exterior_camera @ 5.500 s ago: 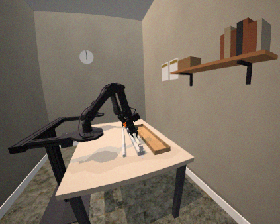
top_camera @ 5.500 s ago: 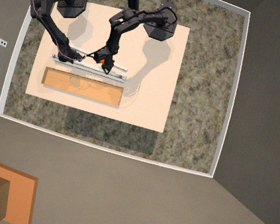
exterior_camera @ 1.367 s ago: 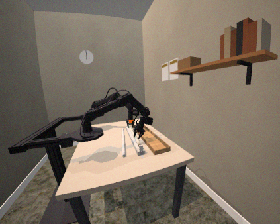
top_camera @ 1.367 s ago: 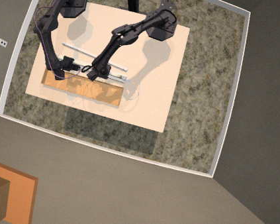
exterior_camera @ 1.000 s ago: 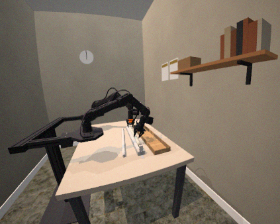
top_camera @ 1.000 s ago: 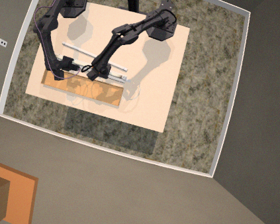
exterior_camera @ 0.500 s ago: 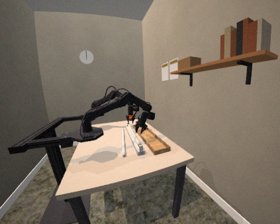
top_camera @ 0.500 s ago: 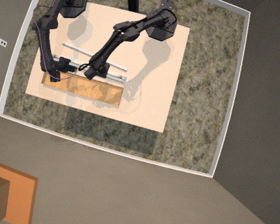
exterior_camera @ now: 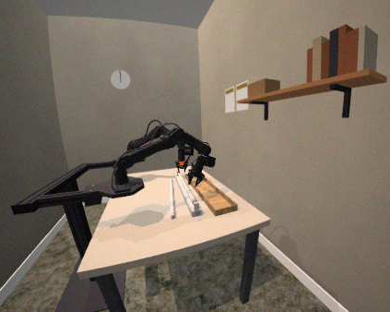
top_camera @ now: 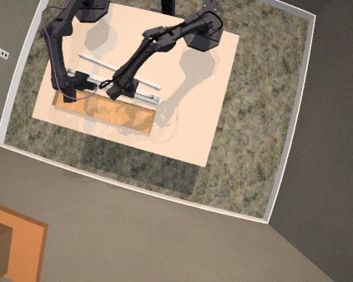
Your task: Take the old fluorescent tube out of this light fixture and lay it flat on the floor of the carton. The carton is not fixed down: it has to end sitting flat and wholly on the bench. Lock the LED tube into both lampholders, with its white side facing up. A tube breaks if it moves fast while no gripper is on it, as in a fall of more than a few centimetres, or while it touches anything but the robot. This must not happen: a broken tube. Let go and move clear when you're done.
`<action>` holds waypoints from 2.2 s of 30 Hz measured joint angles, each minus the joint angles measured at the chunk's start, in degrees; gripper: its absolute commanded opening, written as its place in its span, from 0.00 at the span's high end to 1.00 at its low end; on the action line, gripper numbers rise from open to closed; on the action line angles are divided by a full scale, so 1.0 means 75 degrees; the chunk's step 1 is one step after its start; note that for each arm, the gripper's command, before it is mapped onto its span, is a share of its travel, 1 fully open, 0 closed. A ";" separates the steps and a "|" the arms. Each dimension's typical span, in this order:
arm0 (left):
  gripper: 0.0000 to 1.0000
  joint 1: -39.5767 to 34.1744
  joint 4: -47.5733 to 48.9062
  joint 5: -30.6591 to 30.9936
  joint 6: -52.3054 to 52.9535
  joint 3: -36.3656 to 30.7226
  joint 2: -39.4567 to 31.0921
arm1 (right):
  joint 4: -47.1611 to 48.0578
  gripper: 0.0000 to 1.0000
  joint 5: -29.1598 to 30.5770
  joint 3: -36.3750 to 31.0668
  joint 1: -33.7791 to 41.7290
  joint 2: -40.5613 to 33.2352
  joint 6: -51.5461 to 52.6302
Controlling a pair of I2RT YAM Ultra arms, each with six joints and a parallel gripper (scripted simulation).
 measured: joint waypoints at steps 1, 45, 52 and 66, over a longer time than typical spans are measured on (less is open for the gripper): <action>0.51 -0.0015 0.0058 -0.0029 -0.0003 -0.0050 -0.0012 | 0.0067 0.51 0.0015 -0.0064 0.0009 -0.0020 0.0006; 0.51 -0.1180 0.6371 -0.2527 -0.0283 -0.5727 -0.2261 | 0.7114 0.51 0.1102 -0.7047 0.0627 -0.3488 0.0455; 0.51 -0.1314 0.7178 -0.2853 -0.0323 -0.6473 -0.2579 | 0.8032 0.51 0.1239 -0.7979 0.0702 -0.3949 0.0510; 0.51 -0.1655 0.9471 -0.3672 -0.0396 -0.8250 -0.2970 | 1.0322 0.51 0.1597 -1.0177 0.0895 -0.5080 0.0656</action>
